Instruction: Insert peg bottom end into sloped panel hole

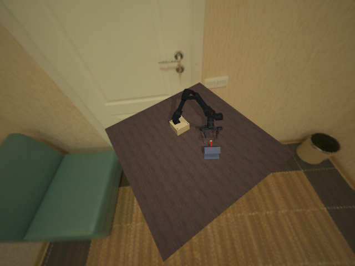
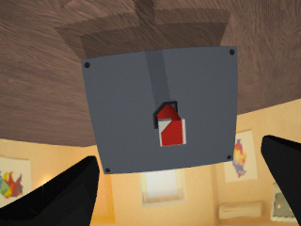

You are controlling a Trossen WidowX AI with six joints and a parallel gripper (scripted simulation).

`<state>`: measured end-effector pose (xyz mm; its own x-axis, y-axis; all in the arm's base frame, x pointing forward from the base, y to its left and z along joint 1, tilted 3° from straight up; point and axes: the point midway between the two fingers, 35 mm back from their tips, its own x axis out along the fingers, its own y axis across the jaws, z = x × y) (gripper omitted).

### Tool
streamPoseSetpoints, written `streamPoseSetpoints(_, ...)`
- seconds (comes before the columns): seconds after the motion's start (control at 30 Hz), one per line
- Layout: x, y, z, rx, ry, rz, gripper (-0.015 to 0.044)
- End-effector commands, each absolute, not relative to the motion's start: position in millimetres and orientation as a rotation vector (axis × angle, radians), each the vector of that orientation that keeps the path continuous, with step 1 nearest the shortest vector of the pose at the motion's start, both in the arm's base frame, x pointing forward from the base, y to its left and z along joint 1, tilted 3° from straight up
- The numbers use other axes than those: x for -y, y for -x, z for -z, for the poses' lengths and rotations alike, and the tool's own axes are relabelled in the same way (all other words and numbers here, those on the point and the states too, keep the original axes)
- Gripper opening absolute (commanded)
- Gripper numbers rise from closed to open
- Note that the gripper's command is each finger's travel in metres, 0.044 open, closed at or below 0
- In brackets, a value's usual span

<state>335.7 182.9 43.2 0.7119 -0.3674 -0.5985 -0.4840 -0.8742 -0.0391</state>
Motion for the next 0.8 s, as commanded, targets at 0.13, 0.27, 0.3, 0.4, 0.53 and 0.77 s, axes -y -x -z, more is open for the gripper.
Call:
streamPoseSetpoints(0.13, -189, -325, -53, -0.683, 2.725, -0.883, 0.0440)
streamPoseSetpoints(0.27, -192, -320, -57, -0.683, 2.726, -0.882, 0.0440)
streamPoseSetpoints(0.3, -193, -318, -58, -0.682, 2.726, -0.882, 0.0440)
streamPoseSetpoints(0.4, -195, -314, -61, -0.682, 2.727, -0.882, 0.0440)
streamPoseSetpoints(0.53, -197, -309, -63, -0.681, 2.728, -0.881, 0.0440)
streamPoseSetpoints(0.77, -201, -302, -69, -0.681, 2.728, -0.881, 0.0440)
